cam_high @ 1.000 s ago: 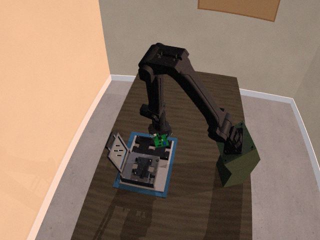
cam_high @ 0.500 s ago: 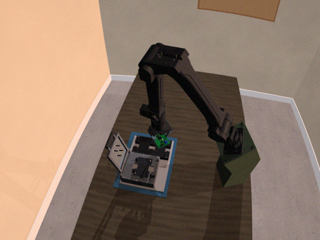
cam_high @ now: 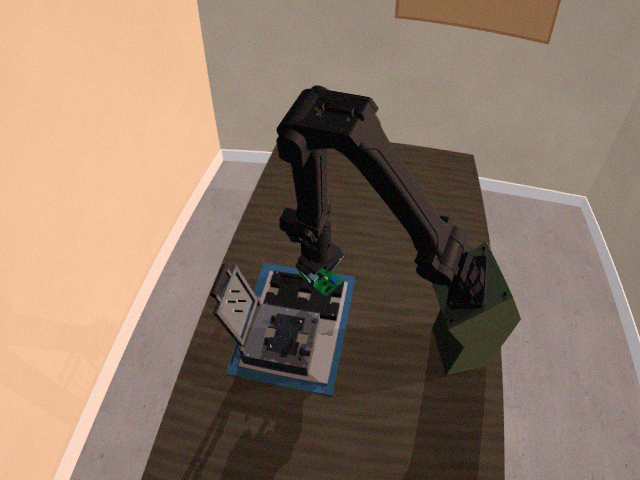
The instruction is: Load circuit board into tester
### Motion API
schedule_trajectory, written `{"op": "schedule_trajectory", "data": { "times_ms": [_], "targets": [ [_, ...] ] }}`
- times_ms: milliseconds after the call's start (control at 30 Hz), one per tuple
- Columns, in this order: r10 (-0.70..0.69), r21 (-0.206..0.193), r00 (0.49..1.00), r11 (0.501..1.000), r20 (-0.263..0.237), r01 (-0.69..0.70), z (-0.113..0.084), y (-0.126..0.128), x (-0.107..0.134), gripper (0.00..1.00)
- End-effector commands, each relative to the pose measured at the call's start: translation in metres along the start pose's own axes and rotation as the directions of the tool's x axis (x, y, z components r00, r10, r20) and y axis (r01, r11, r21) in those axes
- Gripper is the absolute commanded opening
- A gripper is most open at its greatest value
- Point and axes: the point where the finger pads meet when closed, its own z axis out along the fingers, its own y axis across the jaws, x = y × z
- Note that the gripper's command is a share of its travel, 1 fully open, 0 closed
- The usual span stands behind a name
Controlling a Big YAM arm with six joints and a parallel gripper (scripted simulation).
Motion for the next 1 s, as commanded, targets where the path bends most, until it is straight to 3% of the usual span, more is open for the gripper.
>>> {"op": "schedule_trajectory", "data": {
  "times_ms": [0, 367, 433, 967],
  "targets": [
    [-0.112, -0.001, 0.994, 0.994, 0.018, 0.112, -0.0083, 0.0001, -0.0073, 0.72],
    [-0.387, 0.004, 0.922, 0.922, 0.018, 0.387, -0.0083, 0.0003, -0.0073, 0.72],
    [-0.387, 0.004, 0.922, 0.922, 0.018, 0.387, -0.0083, 0.0003, -0.0073, 0.72],
    [-0.715, 0.009, 0.699, 0.7, 0.016, 0.714, -0.0083, 0.0005, -0.0071, 0.72]
  ]
}}
